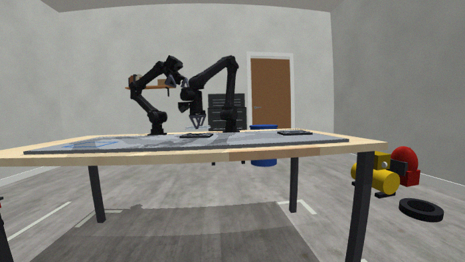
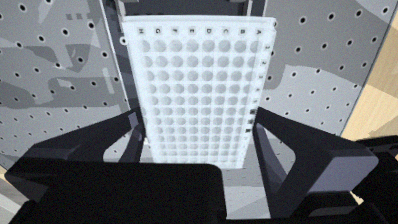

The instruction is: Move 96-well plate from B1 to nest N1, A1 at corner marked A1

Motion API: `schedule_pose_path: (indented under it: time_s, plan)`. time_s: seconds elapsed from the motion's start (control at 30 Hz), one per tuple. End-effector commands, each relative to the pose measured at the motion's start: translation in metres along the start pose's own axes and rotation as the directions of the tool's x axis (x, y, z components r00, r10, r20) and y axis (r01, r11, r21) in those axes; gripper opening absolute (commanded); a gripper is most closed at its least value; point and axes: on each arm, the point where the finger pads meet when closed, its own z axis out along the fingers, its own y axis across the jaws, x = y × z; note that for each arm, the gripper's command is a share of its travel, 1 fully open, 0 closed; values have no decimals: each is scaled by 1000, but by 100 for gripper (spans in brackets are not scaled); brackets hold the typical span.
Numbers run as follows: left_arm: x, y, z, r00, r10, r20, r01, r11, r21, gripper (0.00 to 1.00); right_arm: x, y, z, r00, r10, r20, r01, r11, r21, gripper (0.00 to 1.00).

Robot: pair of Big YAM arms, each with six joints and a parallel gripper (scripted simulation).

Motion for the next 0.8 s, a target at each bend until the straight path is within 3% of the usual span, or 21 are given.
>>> schedule_pose_path:
  time_s: [0.0,0.1,0.23,0.3,0.57,0.77]
  plan:
    - [-12,24,-48,999,17,38,-14,997,-73,80,-20,3,-7,999,7,53,-7,1000,-5,100]
    - [-4,31,-44,995,-93,37,95,994,-58,80,-20,3,-7,999,7,53,-7,1000,-5,100]
    - [26,55,-39,932,-359,46,361,932,-43,80,-20,3,-7,999,7,53,-7,1000,-5,100]
    - [26,55,-39,932,-359,46,361,932,-43,80,-20,3,-7,999,7,53,-7,1000,-5,100]
    - [87,88,-39,728,-683,59,685,728,-28,80,-20,3,-7,999,7,53,-7,1000,-5,100]
    - [131,103,-38,530,-845,64,848,531,-15,80,-20,3,-7,999,7,53,-7,1000,-5,100]
